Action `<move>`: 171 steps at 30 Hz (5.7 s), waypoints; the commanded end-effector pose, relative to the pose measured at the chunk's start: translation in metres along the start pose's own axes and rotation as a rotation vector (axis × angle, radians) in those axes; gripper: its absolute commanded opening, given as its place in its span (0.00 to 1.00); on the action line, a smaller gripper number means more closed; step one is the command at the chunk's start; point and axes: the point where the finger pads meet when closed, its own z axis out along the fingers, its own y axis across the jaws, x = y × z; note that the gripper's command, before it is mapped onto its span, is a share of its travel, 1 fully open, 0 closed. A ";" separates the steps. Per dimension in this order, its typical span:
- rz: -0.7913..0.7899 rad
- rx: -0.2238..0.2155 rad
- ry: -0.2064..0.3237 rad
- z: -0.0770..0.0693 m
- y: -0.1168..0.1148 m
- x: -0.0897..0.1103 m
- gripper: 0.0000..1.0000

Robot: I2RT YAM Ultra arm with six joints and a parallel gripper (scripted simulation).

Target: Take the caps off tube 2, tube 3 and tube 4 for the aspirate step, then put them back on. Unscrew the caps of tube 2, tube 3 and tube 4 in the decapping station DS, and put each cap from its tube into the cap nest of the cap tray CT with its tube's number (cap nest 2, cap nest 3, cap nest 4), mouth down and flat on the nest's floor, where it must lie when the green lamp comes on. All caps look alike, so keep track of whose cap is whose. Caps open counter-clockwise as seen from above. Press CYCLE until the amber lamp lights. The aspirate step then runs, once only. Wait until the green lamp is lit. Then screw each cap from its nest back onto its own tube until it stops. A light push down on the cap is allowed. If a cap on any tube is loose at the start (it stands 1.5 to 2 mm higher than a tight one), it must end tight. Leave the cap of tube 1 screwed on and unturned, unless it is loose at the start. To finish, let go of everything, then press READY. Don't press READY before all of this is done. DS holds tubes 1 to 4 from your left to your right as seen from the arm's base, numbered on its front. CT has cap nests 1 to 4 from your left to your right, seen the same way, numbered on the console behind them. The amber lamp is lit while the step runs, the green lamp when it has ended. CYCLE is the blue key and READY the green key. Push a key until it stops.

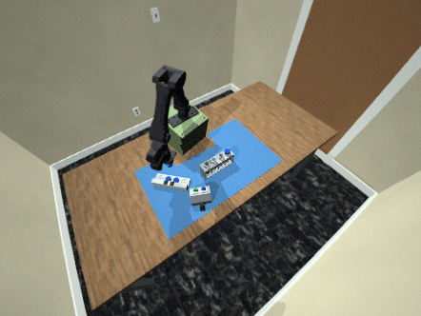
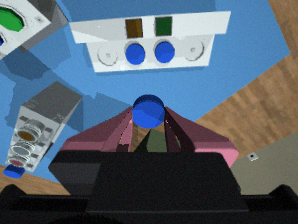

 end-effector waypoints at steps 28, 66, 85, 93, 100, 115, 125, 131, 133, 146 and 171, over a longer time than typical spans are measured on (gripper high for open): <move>-0.064 -0.001 -0.025 0.037 -0.080 -0.038 0.00; -0.064 -0.002 -0.025 0.120 -0.080 -0.041 0.00; -0.064 -0.002 -0.025 0.120 -0.082 -0.043 0.00; -0.064 -0.002 -0.025 0.120 -0.082 -0.043 0.00; -0.064 -0.002 -0.025 0.120 -0.083 -0.042 0.00; -0.064 -0.002 -0.025 0.121 -0.083 -0.041 0.00; -0.064 -0.002 -0.025 0.124 -0.083 -0.041 0.00; -0.064 -0.002 -0.025 0.127 -0.083 -0.041 0.00; -0.064 -0.002 -0.025 0.128 -0.083 -0.041 0.00; -0.064 -0.002 -0.025 0.133 -0.082 -0.044 0.00; -0.064 -0.002 -0.025 0.113 -0.082 -0.044 0.47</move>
